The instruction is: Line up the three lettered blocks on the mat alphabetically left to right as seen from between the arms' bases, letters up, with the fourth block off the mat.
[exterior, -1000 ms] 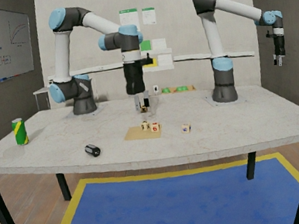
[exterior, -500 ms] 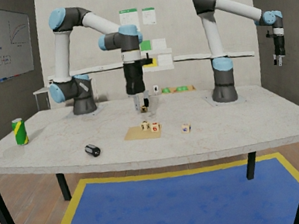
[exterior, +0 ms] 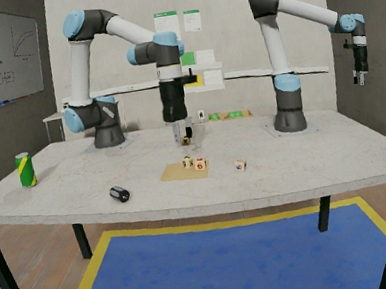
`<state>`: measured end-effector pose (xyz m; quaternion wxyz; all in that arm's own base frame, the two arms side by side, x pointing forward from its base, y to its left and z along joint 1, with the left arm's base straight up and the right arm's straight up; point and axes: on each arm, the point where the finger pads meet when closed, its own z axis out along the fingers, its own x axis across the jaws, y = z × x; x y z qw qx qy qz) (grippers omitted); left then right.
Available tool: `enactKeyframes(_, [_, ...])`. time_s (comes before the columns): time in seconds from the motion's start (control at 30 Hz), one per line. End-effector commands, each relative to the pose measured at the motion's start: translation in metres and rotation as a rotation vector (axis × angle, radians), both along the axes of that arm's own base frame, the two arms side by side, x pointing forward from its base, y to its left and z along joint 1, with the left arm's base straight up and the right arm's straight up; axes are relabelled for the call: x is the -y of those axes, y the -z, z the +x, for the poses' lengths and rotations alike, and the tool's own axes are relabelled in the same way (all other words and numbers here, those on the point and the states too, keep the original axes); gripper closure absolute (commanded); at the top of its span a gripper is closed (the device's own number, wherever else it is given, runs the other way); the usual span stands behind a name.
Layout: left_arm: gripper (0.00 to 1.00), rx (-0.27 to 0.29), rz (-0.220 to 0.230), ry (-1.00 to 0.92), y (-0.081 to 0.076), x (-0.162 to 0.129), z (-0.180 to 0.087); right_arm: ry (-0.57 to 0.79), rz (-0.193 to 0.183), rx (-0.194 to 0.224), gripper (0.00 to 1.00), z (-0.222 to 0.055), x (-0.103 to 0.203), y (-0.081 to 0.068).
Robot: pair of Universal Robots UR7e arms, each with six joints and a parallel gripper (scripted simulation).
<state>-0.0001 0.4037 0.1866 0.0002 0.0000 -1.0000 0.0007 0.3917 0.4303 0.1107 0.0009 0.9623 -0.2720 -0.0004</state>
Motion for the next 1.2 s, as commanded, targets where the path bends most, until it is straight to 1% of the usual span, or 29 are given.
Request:
enactKeyframes(0.0, [0.0,0.0,0.001,0.0,0.0,0.0,0.0,0.0,0.001,0.001,0.0,0.0,0.0,-0.001])
enactKeyframes(0.3, [0.0,0.0,0.001,0.0,0.0,0.0,0.0,0.001,0.001,0.001,0.0,0.0,0.0,0.0])
enactKeyframes(0.53, [0.0,0.0,0.001,0.0,0.0,0.0,0.0,0.006,0.001,0.001,0.0,0.0,0.0,0.003])
enactKeyframes(0.77, [0.0,0.0,0.001,0.0,0.0,0.0,0.0,0.008,0.001,0.001,0.0,0.0,0.0,0.01])
enactKeyframes(0.83, [0.0,0.0,0.001,0.0,0.0,0.0,0.0,0.008,0.001,0.001,0.0,0.0,0.0,0.01])
enactKeyframes(1.17, [0.0,0.0,0.001,0.0,0.0,0.0,0.0,0.008,0.001,0.001,0.0,-0.001,0.0,0.025])
